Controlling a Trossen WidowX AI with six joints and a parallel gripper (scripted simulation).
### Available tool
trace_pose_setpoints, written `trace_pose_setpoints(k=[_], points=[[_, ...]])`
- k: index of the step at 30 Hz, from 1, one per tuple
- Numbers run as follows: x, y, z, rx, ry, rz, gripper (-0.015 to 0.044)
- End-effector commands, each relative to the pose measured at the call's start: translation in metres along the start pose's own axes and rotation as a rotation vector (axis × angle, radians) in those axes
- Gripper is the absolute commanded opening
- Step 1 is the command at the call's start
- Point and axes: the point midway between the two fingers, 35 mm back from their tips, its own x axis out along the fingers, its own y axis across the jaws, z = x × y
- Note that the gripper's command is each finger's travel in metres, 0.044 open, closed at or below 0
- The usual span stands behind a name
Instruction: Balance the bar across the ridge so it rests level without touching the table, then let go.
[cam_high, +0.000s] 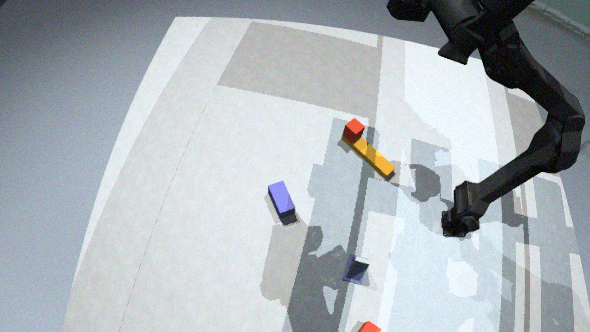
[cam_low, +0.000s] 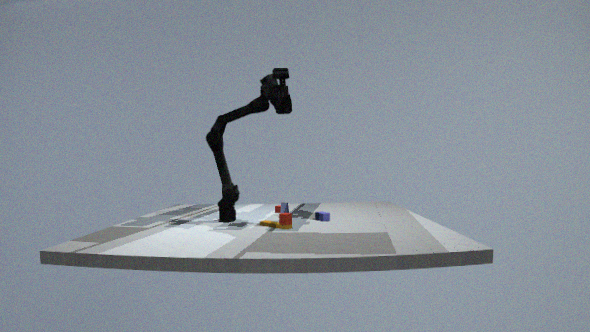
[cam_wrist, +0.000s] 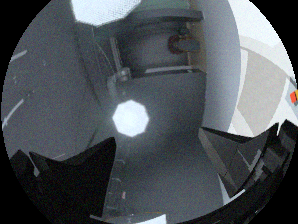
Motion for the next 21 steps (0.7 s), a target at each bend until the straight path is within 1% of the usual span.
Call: trace_pose_setpoints(k=[1, 3, 4, 21], points=[[0.0, 0.0, 0.0, -0.007, 0.001, 0.0, 0.0374], [0.002, -0.003, -0.002, -0.064, 0.008, -0.003, 0.0321], [0.003, -0.005, -0.004, -0.107, 0.014, -0.005, 0.0315], [0.019, -0.046, -0.027, -0.825, 0.128, -0.032, 0.0315]])
